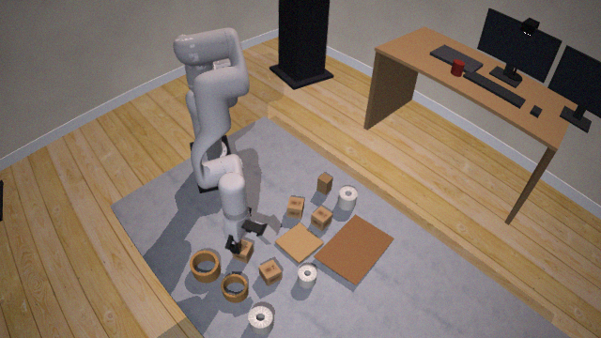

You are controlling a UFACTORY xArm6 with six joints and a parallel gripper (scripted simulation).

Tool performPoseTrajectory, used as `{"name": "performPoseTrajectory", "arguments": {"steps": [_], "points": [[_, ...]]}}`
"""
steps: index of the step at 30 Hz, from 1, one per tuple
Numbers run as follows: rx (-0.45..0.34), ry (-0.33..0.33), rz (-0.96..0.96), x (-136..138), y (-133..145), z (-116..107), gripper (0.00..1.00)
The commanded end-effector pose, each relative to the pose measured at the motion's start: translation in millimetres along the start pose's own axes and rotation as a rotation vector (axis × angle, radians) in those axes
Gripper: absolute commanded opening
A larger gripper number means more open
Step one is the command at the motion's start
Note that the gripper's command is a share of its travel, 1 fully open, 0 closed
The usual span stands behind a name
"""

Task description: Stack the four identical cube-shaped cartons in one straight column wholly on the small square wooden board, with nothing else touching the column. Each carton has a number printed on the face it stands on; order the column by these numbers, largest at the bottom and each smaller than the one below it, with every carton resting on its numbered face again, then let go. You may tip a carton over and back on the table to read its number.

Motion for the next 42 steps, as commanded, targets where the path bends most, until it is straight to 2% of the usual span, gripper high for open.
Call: {"name": "performPoseTrajectory", "arguments": {"steps": [1, 30, 42], "points": [[0.002, 0.002, 0.000, 1, -1, 5, 1.00], [0.005, -0.001, 0.000, 0, 0, 42, 1.00], [0.006, -0.002, 0.000, 0, 0, 50, 1.00]]}}
Point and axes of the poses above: the point where the finger pads meet when closed, its own z axis out along the fingers, its own x axis across the jaws, y = z × x, the point moved 10 cm from there along -z, back along the fingers
